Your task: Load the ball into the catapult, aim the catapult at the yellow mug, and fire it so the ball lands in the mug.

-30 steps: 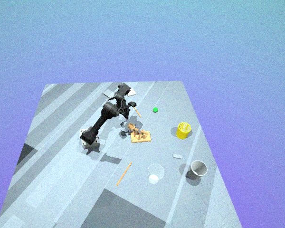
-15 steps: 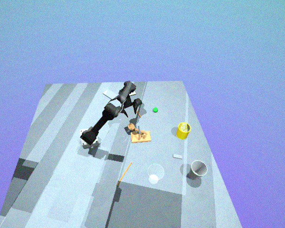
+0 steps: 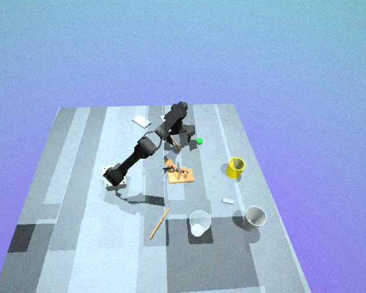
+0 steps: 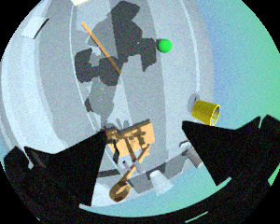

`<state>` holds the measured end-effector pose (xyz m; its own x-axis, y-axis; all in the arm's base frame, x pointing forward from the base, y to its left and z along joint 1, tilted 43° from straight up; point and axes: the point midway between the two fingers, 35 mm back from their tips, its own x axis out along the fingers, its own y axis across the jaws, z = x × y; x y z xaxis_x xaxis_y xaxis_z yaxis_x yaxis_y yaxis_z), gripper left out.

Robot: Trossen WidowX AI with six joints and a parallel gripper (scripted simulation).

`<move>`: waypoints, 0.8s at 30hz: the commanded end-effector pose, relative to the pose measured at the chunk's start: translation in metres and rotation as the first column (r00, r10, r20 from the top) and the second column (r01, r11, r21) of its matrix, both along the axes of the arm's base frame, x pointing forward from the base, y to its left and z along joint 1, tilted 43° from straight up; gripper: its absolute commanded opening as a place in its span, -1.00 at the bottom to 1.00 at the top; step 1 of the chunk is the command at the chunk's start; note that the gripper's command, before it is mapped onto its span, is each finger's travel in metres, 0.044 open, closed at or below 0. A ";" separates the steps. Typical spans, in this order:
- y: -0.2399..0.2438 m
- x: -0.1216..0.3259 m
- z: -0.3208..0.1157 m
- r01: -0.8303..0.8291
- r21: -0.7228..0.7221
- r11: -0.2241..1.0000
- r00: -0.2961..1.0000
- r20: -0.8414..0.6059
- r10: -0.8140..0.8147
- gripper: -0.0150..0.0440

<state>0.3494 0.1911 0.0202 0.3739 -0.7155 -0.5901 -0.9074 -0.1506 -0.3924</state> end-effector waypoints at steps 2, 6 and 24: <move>0.008 0.026 0.017 0.062 0.132 0.989 0.989 0.125 -0.079 1.00; 0.011 0.045 0.030 0.097 0.225 0.970 0.967 0.208 -0.145 1.00; 0.010 0.129 0.112 0.118 0.620 0.776 0.743 0.463 -0.483 1.00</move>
